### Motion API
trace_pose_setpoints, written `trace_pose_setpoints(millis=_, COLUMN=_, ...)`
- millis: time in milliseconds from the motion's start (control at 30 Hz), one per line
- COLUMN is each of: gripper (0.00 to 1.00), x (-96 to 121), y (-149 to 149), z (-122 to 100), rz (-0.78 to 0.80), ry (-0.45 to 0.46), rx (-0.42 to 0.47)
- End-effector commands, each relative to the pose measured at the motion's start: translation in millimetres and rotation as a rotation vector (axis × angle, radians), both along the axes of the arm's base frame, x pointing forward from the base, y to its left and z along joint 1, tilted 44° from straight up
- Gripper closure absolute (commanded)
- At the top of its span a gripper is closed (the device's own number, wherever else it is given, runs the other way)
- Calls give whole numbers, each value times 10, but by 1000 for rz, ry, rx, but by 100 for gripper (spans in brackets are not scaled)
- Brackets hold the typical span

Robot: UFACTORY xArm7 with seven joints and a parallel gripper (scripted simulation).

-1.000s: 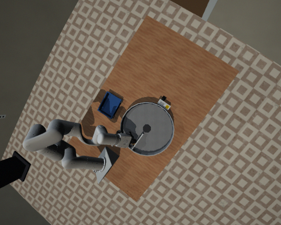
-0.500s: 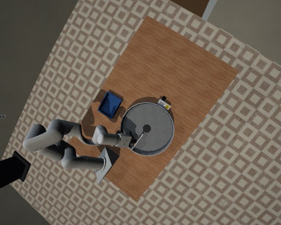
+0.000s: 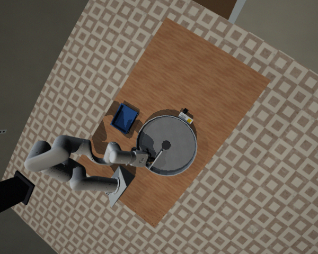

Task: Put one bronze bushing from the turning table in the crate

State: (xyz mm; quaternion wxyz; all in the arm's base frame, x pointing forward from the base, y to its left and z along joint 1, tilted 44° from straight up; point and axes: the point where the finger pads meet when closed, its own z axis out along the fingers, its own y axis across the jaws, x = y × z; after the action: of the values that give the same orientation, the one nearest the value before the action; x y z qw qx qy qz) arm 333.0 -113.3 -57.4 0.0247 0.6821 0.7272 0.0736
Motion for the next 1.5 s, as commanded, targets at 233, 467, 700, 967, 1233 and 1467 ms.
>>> trace_pose_setpoints(millis=233, gripper=100, x=-28, y=-311, z=293, rz=-7, ry=1, rx=-5)
trace_pose_setpoints(millis=467, gripper=100, x=-43, y=-467, z=455, rz=-7, ry=1, rx=-5)
trace_pose_setpoints(millis=700, gripper=100, x=-44, y=-480, z=469, rz=-7, ry=1, rx=-5)
trace_pose_setpoints(millis=967, gripper=100, x=-44, y=-480, z=469, rz=-7, ry=1, rx=-5)
trace_pose_setpoints(millis=1233, gripper=90, x=-44, y=-480, z=469, rz=-7, ry=1, rx=-5)
trace_pose_setpoints(millis=1467, gripper=90, x=-44, y=-480, z=469, rz=-7, ry=1, rx=-5)
